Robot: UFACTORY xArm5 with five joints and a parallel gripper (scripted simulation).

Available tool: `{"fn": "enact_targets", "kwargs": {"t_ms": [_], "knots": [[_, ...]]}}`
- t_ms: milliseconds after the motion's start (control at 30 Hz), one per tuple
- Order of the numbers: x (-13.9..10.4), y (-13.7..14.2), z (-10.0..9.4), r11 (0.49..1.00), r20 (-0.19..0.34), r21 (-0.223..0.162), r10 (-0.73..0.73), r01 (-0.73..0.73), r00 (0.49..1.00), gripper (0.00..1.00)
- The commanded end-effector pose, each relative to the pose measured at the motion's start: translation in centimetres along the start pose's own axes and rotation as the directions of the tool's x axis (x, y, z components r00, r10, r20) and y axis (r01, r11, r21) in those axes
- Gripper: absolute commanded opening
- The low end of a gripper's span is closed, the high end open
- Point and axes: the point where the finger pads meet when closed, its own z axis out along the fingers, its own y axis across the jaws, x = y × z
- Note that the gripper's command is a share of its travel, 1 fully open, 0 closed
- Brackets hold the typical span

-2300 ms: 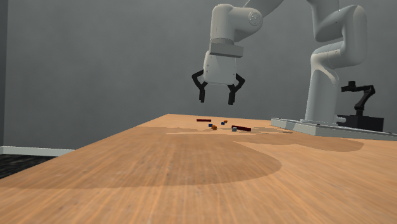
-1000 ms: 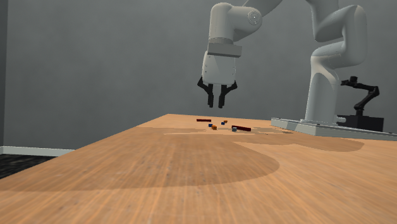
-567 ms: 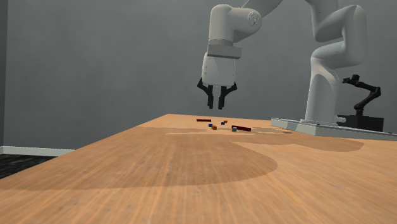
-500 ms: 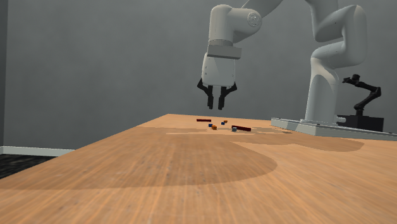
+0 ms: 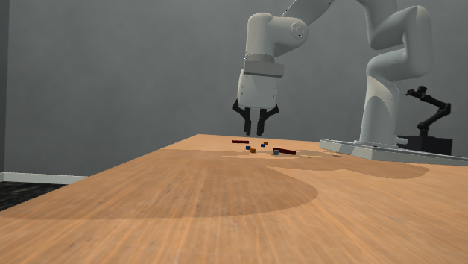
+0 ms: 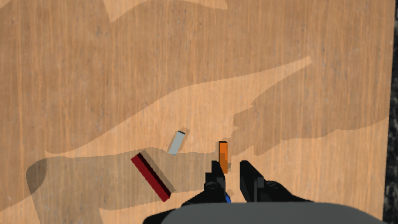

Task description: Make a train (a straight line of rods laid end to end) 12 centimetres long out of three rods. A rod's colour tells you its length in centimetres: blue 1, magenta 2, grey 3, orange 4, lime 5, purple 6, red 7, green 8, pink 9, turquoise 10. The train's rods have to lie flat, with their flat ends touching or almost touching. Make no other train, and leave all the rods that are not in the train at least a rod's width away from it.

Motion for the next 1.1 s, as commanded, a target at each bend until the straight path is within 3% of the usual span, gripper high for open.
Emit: {"fn": "enact_targets", "kwargs": {"t_ms": [0,433,1067], "knots": [[0.1,0.2,0.5,1.0,-0.001,-0.005,0.0,0.0,1.0,0.24],[0.2,0.2,2.2,1.0,-0.001,-0.005,0.0,0.0,1.0,0.24],[0.3,0.2,2.8,1.0,-0.001,-0.005,0.0,0.0,1.0,0.24]]}}
